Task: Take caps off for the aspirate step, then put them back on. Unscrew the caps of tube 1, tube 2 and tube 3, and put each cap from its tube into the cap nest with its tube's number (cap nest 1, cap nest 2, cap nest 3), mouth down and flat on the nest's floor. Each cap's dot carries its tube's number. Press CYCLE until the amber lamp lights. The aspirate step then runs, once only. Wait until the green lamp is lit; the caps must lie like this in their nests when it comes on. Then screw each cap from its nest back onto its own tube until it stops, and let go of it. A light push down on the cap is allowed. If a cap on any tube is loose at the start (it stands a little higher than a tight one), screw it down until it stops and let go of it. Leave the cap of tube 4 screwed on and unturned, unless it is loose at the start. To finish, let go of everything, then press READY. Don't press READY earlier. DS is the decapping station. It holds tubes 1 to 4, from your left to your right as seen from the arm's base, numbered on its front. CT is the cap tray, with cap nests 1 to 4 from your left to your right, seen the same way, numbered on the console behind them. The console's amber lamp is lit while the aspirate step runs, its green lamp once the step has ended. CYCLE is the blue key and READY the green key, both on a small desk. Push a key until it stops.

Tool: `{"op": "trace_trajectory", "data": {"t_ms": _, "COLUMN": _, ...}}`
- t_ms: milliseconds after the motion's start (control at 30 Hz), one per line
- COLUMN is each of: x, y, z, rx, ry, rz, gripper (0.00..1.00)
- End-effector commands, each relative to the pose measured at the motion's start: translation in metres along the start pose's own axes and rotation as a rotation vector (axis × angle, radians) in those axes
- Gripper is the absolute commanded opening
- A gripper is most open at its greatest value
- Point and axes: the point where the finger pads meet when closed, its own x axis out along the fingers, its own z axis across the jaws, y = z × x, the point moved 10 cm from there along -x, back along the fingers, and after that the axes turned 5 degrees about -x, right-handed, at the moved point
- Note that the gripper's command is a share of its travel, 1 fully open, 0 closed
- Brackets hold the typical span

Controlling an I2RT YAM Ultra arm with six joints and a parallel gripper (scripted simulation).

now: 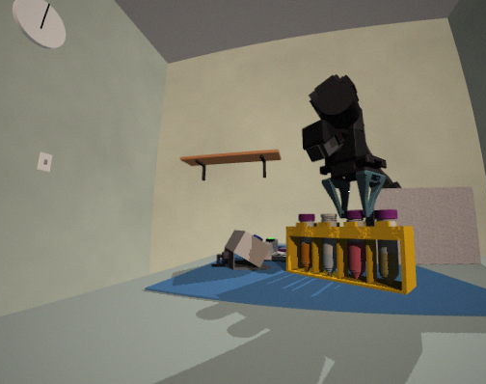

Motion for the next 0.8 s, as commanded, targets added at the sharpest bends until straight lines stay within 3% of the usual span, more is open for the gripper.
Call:
{"op": "trace_trajectory", "data": {"t_ms": 0, "x": -0.0057, "y": -0.0009, "z": -0.0005, "rx": 0.007, "ry": -0.002, "rz": -0.017, "gripper": 0.49}}
{"op": "trace_trajectory", "data": {"t_ms": 333, "x": -0.0068, "y": -0.0008, "z": -0.0005, "rx": -0.353, "ry": 0.001, "rz": -0.017, "gripper": 0.49}}
{"op": "trace_trajectory", "data": {"t_ms": 400, "x": -0.0068, "y": -0.0008, "z": -0.0005, "rx": -0.353, "ry": 0.001, "rz": -0.017, "gripper": 0.49}}
{"op": "trace_trajectory", "data": {"t_ms": 767, "x": -0.0068, "y": -0.0008, "z": -0.0006, "rx": -0.779, "ry": 0.004, "rz": -0.017, "gripper": 0.49}}
